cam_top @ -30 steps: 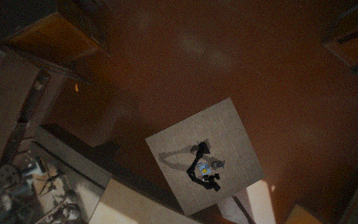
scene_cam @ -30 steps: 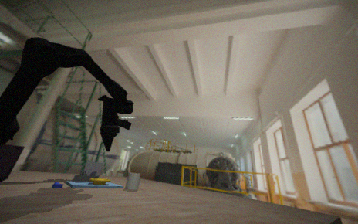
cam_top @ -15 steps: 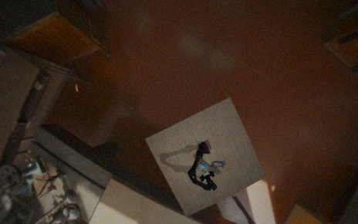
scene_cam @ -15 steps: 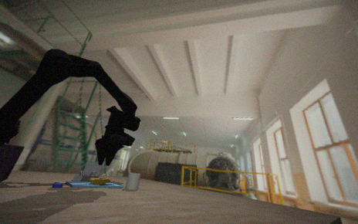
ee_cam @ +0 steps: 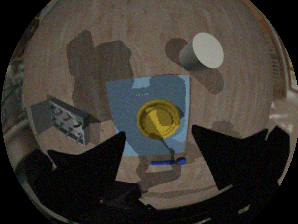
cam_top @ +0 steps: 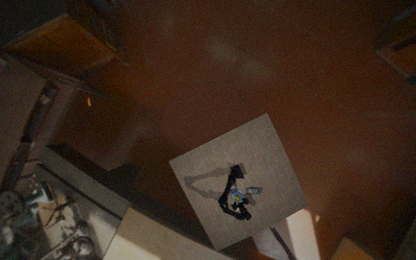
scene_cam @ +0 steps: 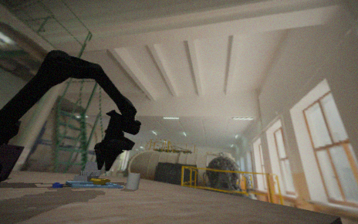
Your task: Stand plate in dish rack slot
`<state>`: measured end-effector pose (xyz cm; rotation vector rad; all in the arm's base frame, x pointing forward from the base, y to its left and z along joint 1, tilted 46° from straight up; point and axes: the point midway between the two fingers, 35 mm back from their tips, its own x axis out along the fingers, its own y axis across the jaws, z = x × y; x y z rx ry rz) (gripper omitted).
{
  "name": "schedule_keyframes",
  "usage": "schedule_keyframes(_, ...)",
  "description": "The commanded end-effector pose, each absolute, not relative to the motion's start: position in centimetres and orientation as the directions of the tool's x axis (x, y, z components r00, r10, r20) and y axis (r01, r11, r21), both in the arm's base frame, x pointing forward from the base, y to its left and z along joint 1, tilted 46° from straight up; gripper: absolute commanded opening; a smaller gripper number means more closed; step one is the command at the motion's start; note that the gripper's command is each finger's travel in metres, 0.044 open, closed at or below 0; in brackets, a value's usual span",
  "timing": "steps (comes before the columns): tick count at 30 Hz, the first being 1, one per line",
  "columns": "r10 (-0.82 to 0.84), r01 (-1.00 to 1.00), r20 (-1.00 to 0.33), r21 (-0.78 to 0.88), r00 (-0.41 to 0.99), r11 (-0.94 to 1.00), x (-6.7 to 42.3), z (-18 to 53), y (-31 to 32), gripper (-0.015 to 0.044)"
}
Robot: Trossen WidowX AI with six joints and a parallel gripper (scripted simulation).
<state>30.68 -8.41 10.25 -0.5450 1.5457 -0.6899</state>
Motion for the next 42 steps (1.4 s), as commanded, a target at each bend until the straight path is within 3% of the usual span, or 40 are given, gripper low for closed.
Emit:
schedule_keyframes(1,-0.705,0.053,-0.703,-0.710,-0.094,0.702,30.6,9.7,-9.0,0.0400)
schedule_keyframes(24,-0.707,0.054,-0.701,-0.713,-0.094,0.699,30.2,7.4,-11.5,0.0400)
schedule_keyframes(26,-0.707,0.054,-0.701,-0.713,-0.094,0.699,30.2,7.4,-11.5,0.0367)
schedule_keyframes(32,-0.707,0.054,-0.701,-0.713,-0.094,0.699,30.2,7.4,-11.5,0.0366)
schedule_keyframes(42,-0.707,0.054,-0.701,-0.713,-0.094,0.699,30.2,7.4,-11.5,0.0299)
